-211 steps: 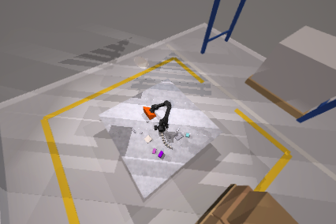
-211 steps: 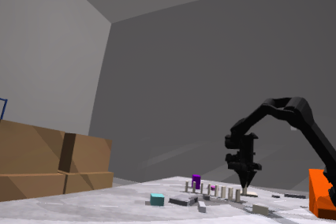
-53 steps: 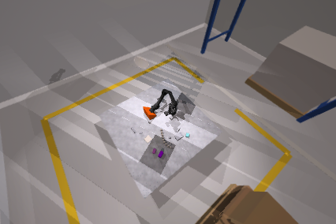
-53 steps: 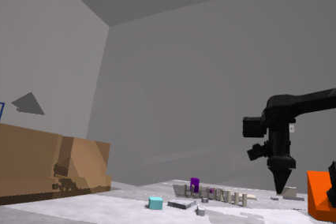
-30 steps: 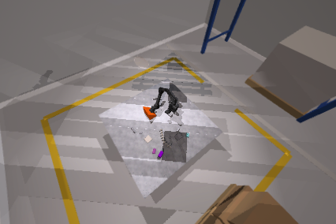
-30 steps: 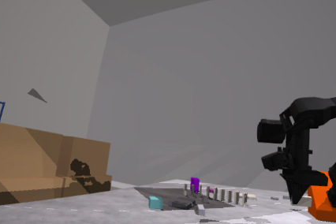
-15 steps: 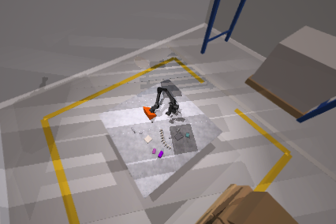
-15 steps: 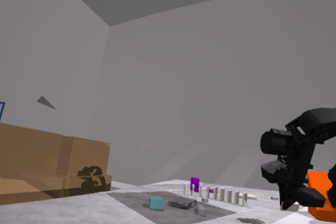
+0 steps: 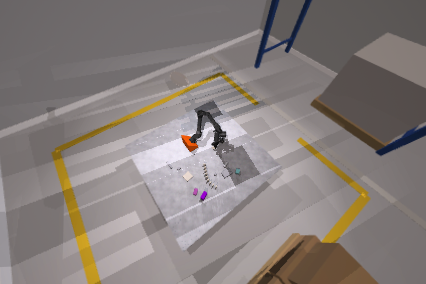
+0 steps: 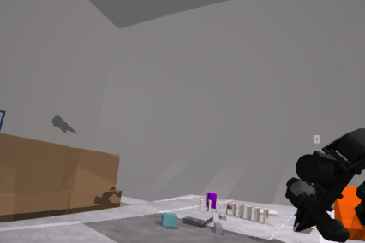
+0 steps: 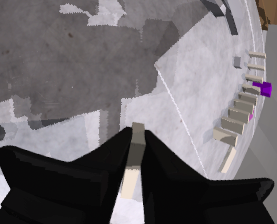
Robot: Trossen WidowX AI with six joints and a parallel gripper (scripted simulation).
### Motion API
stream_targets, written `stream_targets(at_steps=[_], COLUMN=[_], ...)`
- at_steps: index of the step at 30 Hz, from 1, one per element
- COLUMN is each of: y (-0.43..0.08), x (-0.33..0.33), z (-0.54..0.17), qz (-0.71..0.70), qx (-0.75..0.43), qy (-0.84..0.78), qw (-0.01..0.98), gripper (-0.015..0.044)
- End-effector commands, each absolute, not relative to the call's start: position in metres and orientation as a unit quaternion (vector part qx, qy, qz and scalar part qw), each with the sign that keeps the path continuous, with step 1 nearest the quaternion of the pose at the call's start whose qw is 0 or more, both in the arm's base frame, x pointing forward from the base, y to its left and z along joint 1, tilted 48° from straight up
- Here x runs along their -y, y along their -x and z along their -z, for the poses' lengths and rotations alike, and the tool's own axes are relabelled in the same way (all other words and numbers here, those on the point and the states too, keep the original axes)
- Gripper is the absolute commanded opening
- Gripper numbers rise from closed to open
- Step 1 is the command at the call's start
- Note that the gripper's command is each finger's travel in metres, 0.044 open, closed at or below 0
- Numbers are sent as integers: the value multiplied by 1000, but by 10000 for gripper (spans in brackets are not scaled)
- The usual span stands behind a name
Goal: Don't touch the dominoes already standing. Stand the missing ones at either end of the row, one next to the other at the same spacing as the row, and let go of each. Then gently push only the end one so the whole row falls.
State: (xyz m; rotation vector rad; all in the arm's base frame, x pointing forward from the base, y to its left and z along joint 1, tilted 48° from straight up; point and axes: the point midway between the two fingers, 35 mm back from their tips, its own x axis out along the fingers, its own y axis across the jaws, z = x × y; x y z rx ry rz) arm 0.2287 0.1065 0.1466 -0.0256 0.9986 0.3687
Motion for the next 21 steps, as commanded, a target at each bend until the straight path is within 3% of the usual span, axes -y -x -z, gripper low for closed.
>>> stream_targets(at_steps=[1, 21], y=[-232, -243], x=[-111, -131], z=[-146, -165], qz=[-160, -101], qx=[-444, -279], qy=[22, 7], qw=[881, 955], gripper=[21, 21])
